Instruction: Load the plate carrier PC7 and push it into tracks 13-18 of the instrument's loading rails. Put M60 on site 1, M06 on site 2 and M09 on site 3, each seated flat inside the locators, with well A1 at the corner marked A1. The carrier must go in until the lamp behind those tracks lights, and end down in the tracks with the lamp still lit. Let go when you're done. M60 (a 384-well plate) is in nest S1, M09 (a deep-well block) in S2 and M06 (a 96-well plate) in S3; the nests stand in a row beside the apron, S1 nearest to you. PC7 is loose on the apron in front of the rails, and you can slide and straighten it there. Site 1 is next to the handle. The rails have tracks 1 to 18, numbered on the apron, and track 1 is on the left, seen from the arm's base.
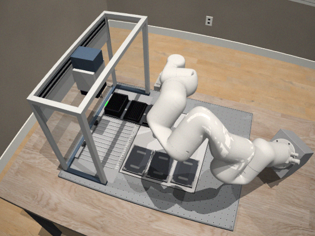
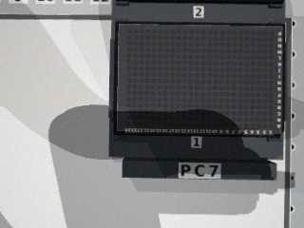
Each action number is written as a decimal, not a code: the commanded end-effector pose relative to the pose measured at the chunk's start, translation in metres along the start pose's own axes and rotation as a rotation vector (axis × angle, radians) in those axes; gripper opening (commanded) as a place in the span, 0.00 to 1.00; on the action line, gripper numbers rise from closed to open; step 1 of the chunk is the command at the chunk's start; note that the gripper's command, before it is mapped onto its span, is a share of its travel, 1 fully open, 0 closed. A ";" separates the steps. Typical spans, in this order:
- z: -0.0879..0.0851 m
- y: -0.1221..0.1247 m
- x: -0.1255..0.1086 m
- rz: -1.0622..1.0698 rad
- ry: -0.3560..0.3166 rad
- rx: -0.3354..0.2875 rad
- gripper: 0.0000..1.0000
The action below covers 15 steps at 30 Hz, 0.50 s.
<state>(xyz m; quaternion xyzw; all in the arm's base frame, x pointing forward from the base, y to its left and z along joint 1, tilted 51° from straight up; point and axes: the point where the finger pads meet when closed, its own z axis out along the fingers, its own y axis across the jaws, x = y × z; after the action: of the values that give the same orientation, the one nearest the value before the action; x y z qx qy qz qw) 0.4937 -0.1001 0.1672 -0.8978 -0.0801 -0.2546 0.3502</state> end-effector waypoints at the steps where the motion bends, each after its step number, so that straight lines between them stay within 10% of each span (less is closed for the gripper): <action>1: -0.010 0.000 0.001 -0.001 0.002 -0.002 0.82; 15: -0.030 0.000 0.001 -0.001 0.002 -0.002 0.82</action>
<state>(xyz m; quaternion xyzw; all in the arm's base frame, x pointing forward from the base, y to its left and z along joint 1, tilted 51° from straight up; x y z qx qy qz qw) 0.4847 -0.1152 0.1813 -0.8979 -0.0801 -0.2547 0.3501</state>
